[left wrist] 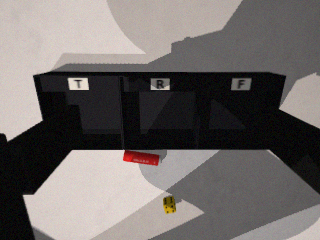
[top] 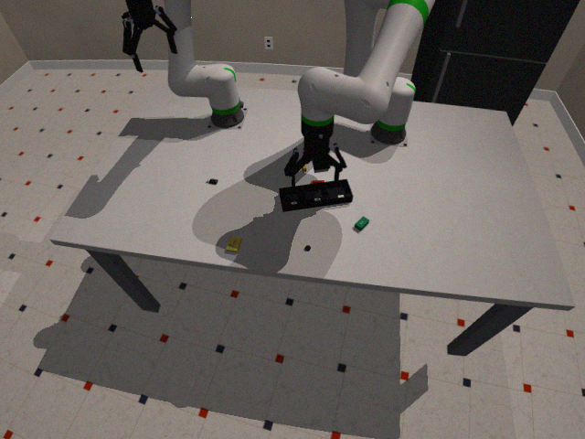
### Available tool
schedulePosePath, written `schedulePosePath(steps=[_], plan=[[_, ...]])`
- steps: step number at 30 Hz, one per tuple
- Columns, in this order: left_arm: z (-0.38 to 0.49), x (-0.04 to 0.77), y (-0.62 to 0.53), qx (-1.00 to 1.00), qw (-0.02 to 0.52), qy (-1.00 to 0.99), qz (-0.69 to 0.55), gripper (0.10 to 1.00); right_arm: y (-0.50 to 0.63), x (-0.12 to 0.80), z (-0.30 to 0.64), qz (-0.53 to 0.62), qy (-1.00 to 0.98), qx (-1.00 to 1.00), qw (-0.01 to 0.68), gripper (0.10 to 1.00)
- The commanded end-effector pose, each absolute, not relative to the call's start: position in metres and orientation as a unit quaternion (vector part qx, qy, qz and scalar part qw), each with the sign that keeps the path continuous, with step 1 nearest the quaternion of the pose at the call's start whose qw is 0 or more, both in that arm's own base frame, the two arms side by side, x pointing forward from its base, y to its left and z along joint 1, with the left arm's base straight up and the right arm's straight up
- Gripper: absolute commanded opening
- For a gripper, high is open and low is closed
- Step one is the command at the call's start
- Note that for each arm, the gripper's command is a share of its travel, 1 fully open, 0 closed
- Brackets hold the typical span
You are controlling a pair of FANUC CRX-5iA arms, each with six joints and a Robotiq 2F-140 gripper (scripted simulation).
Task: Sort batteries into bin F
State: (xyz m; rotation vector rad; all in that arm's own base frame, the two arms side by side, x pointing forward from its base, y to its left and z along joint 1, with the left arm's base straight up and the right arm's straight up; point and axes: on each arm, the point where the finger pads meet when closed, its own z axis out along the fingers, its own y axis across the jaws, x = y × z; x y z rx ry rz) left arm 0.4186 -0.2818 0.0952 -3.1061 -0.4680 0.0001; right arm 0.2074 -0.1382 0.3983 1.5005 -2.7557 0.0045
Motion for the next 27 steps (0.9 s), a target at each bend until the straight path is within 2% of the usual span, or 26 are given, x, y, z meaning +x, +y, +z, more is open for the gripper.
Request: schedulePosePath(steps=[1, 14, 20, 21, 27], plan=[[0.113, 0.419, -0.282, -0.989, -0.001, -0.149, 0.000, 1.000, -0.138, 0.207, 0.399, 0.002, -0.878, 0.478, 0.002, 1.000], [0.221, 0.419, -0.282, -0.989, -0.001, -0.149, 0.000, 1.000, -0.138, 0.207, 0.399, 0.002, -0.878, 0.478, 0.002, 1.000], [0.221, 0.419, -0.282, -0.989, -0.001, -0.149, -0.001, 1.000, -0.138, 0.207, 0.399, 0.002, -0.878, 0.478, 0.002, 1.000], [0.217, 0.422, -0.276, -0.992, -0.001, -0.124, 0.000, 0.327, -0.138, 0.207, 0.399, 0.002, -0.878, 0.478, 0.002, 1.000], [0.192, 0.442, -0.237, -1.000, 0.001, -0.027, -0.001, 0.327, -0.138, 0.207, 0.399, 0.002, -0.878, 0.478, 0.002, 1.000]])
